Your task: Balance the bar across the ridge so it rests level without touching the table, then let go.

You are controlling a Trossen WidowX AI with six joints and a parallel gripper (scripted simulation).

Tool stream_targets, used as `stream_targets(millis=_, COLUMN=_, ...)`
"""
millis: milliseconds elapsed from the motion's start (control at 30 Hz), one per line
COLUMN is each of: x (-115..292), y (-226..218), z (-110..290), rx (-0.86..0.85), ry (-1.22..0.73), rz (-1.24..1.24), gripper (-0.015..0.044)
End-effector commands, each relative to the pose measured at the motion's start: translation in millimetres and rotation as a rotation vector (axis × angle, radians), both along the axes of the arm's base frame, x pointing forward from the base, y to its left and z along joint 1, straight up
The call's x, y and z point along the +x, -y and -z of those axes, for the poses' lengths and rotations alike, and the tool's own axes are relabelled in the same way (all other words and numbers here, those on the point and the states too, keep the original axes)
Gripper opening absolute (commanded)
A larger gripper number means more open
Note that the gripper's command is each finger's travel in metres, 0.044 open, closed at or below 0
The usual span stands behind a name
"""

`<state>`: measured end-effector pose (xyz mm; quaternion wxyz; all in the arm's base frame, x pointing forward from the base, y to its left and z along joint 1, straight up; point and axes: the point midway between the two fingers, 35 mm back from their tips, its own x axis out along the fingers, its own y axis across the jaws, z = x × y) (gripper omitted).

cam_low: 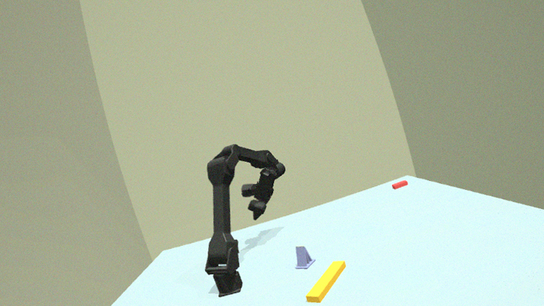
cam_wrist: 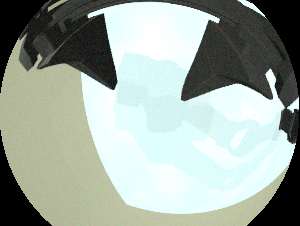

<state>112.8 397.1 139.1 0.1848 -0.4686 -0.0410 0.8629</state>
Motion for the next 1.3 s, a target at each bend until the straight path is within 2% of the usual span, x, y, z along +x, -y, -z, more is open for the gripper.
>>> stream_targets(millis=0, x=27.0, y=17.4, z=2.1, rx=-0.035, ry=0.012, rz=0.092, gripper=0.0315)
stream_targets(millis=700, x=129.6, y=104.8, z=5.4, rx=-0.161, ry=0.057, rz=0.506, gripper=0.0315)
stream_targets(millis=1267, x=186.8, y=196.9, z=10.8, rx=-0.291, ry=0.077, rz=0.851, gripper=0.0315)
